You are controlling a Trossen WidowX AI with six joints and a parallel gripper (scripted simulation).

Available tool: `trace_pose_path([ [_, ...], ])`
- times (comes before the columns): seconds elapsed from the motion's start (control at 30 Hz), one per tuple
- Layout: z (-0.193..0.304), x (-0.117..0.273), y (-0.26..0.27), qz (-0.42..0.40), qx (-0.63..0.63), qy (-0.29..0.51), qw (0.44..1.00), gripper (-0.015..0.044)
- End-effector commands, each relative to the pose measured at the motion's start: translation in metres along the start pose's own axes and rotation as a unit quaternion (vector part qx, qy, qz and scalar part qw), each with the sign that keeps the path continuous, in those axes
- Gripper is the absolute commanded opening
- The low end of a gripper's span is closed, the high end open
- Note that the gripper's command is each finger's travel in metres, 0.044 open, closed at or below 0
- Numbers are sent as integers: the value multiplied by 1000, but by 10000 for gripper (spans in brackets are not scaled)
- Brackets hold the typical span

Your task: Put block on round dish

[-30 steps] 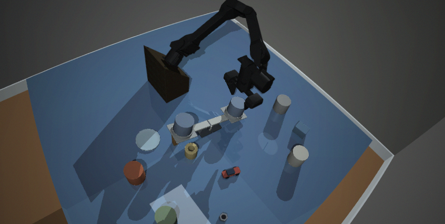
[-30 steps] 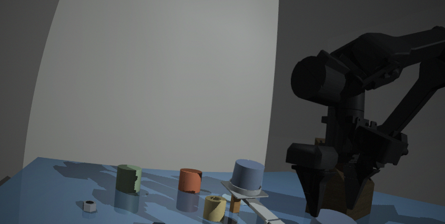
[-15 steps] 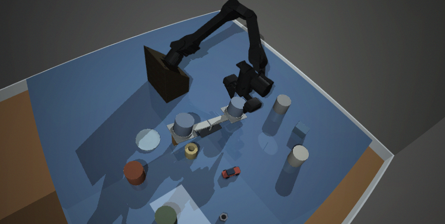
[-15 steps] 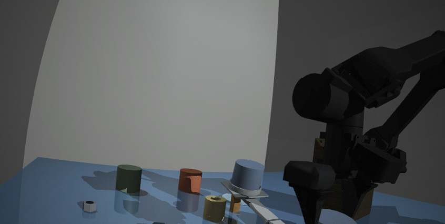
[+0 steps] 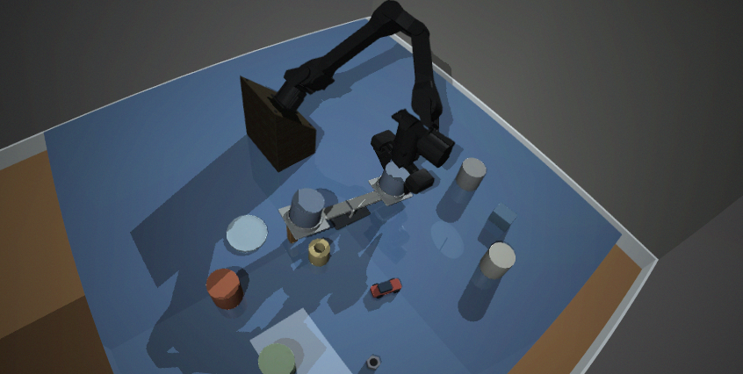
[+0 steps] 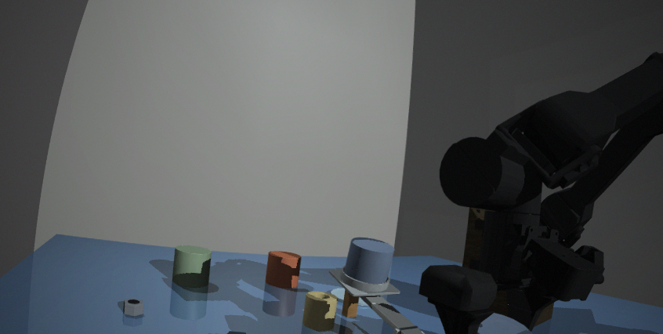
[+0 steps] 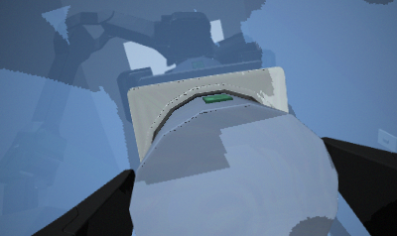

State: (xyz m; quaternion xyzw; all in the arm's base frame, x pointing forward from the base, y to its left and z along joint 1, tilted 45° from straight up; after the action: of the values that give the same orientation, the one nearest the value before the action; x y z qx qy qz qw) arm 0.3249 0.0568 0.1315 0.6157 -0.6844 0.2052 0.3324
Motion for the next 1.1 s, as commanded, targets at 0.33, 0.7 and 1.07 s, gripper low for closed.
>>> trace_pose_path([
  [0.33,2,-7,1,-6,-6,3,1000,315],
  [0.7,2,1,-1,-5,-6,4,1000,45],
  [1.07,2,14,-4,-4,-6,6,1000,0],
])
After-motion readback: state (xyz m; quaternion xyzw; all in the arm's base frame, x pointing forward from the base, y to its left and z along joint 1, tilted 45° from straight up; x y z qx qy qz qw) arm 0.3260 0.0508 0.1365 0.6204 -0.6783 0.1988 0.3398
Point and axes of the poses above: the point midway between the two fingers, 35 mm back from their tips, its own x axis back along the fingers, its own y axis across the jaws, z = x × y, the point moved 10 cm from there along x, back along the fingers, and after that the axes turned 6 degrees about -x, right-handed, at the moved point
